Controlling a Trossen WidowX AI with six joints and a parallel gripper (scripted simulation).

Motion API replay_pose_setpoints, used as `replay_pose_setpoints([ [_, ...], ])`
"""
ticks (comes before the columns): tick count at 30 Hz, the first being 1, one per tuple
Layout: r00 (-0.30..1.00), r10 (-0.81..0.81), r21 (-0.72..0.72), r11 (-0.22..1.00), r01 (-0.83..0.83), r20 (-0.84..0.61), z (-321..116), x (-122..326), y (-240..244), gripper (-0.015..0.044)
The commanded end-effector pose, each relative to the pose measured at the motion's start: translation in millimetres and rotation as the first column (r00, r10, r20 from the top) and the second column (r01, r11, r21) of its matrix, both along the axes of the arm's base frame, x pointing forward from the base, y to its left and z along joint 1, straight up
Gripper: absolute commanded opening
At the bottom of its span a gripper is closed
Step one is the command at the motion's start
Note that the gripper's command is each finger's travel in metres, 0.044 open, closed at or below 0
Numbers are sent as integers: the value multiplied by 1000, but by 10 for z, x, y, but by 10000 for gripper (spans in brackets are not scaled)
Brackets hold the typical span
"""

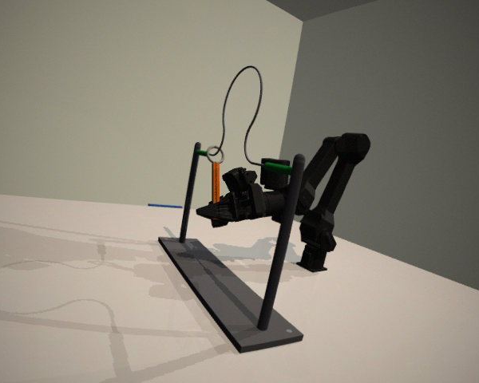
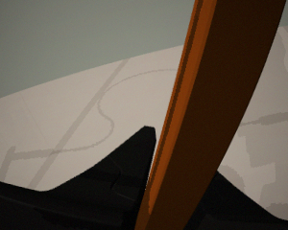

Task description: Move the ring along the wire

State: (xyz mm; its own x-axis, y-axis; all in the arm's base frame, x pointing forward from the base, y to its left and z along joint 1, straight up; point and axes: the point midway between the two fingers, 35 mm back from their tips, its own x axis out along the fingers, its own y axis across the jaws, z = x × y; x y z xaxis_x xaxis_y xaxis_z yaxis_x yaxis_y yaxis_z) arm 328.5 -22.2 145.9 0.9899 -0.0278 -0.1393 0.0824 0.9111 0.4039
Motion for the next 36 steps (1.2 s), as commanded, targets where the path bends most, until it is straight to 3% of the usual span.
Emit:
replay_pose_setpoints([
  [1, 1000, -2, 92, 996, 1, 13, 78, 20, 126, -150],
  [16, 987, 137, 394, 915, -93, -84, 383, -169, 519, -150],
  [27, 941, 323, 647, 740, -183, -102, 773, -388, 758, -150],
  [36, 894, 447, 806, 540, -242, -31, 1132, -528, 848, -150],
])
